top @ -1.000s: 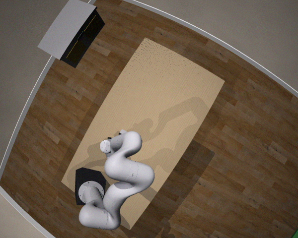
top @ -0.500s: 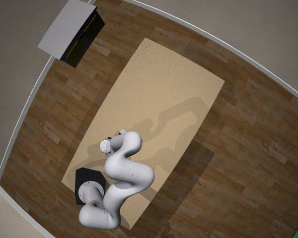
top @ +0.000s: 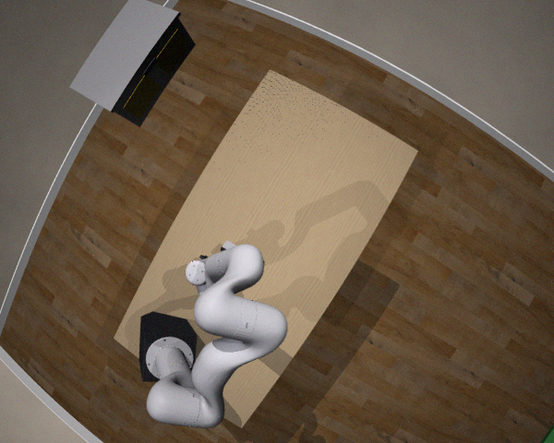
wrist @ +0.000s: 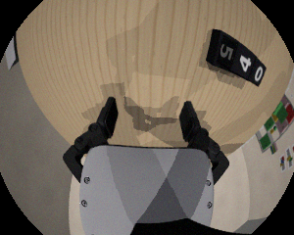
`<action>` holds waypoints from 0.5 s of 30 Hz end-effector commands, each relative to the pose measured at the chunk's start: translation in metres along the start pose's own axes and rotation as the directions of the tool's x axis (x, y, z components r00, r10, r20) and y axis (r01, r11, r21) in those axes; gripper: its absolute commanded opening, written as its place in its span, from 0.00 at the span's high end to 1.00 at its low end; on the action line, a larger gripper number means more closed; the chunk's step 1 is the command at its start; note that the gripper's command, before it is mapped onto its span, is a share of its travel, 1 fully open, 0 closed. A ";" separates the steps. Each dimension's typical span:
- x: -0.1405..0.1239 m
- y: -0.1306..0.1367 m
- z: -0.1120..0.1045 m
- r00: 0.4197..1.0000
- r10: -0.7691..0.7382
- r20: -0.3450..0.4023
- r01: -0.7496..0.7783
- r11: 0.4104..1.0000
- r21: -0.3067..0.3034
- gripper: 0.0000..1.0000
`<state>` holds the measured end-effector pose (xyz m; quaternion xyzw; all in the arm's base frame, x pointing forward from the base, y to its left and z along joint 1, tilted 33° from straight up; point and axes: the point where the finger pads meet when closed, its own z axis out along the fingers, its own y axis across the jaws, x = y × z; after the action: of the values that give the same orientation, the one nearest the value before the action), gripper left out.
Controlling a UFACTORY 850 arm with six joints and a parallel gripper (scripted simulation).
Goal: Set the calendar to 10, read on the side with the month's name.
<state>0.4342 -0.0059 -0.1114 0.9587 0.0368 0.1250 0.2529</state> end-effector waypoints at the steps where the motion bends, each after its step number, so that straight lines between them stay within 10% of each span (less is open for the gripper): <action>1: 0.000 0.000 0.000 1.000 0.000 -0.001 0.000 1.000 0.000 0.00; 15: 0.000 0.000 -0.020 1.000 0.000 -0.001 0.000 1.000 0.000 0.00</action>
<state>0.4316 -0.0014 -0.1035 0.9587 0.0368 0.1249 0.2529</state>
